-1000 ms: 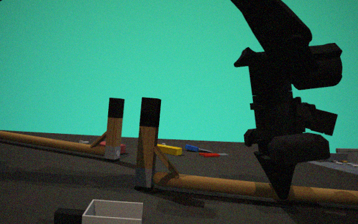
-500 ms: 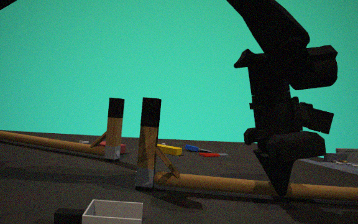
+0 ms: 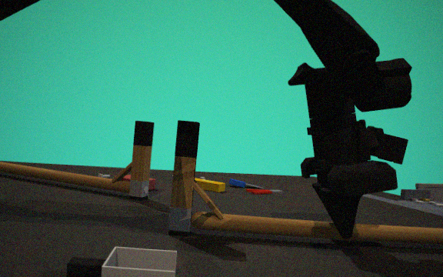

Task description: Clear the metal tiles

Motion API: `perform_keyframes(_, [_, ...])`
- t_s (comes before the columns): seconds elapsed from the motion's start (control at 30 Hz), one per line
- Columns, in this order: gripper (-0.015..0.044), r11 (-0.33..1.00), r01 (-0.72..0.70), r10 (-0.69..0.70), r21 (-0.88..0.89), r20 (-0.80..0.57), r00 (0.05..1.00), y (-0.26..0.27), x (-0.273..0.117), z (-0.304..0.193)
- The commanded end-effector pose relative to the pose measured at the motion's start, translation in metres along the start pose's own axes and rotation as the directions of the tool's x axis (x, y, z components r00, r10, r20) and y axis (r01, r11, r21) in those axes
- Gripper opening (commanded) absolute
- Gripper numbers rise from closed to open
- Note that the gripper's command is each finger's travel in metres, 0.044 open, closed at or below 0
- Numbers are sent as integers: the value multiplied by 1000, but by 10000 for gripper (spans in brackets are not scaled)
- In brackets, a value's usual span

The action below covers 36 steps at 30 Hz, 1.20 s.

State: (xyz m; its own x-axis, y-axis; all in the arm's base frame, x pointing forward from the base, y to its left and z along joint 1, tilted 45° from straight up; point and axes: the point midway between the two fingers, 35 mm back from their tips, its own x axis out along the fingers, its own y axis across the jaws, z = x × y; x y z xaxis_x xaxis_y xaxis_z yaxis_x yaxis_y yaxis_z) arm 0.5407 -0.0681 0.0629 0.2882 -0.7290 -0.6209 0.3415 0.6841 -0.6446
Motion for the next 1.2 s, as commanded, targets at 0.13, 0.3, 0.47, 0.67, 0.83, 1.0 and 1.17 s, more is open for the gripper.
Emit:
perform_keyframes(0.13, [0,1000,-4,4,-5,-9,1000,15,5,-2])
perform_keyframes(0.3, [0,1000,-4,4,-5,-9,1000,20,5,-2])
perform_keyframes(0.47, [0,1000,-4,4,-5,-8,1000,25,5,-2])
perform_keyframes(0.67, [0,1000,-4,4,-5,-8,1000,27,5,-2])
perform_keyframes(0.83, [0,1000,0,0,-1,1,1000,20,-9,3])
perform_keyframes(1.0, [0,1000,-1,1,-1,1,1000,21,-26,7])
perform_keyframes(1.17, [0,1000,-1,1,-1,1,1000,21,-43,10])
